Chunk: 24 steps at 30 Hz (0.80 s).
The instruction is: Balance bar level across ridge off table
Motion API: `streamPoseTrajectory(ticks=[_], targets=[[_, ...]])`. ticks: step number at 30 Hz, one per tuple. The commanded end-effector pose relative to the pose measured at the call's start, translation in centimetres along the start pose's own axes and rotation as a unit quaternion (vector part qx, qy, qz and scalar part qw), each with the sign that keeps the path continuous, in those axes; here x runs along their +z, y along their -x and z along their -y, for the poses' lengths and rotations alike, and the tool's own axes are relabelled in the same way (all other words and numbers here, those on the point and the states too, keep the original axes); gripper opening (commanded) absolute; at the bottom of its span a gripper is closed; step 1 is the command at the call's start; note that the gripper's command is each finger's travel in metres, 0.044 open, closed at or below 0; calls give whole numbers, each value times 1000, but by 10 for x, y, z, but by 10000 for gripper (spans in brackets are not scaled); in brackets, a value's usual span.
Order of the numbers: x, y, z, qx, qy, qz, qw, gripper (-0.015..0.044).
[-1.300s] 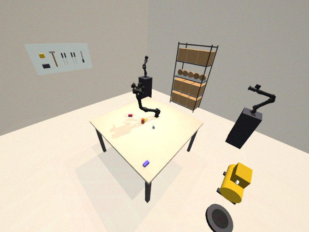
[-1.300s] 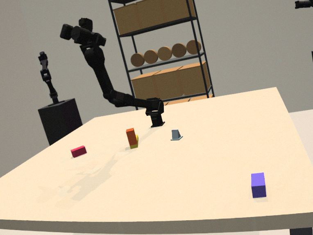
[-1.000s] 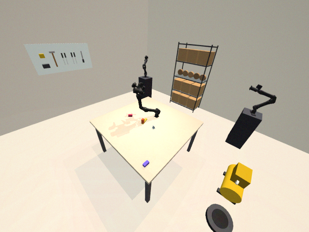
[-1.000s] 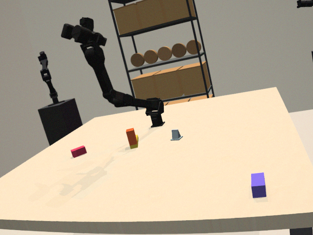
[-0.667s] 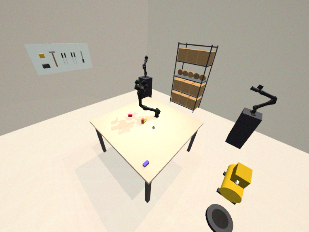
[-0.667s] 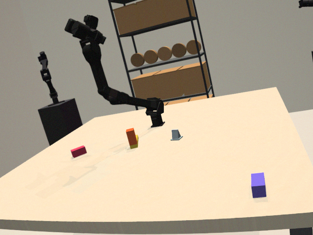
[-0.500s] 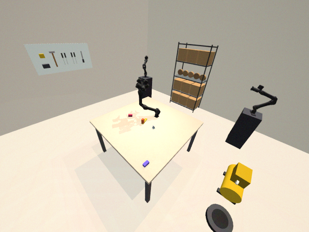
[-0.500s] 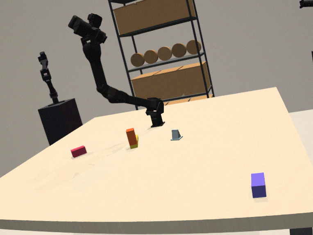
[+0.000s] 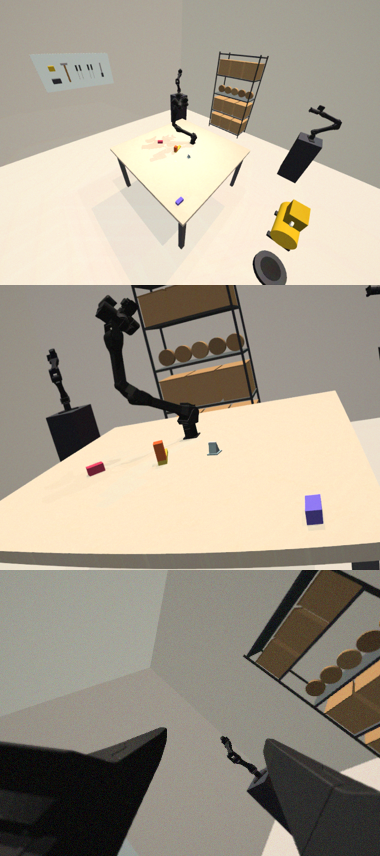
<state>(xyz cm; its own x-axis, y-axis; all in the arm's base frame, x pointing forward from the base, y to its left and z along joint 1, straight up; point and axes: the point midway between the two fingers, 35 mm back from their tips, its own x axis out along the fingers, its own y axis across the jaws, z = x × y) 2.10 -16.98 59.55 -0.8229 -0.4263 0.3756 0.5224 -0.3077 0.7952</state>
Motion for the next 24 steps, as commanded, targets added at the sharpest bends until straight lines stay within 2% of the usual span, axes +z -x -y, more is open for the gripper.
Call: streamPoseTrajectory(ticks=[1, 11, 24], targets=[[23, -17, 19, -31, -28, 43, 998, 315], [69, -40, 57, -86, -68, 147, 983, 315], [115, -38, 100, -138, -92, 265, 950, 315]])
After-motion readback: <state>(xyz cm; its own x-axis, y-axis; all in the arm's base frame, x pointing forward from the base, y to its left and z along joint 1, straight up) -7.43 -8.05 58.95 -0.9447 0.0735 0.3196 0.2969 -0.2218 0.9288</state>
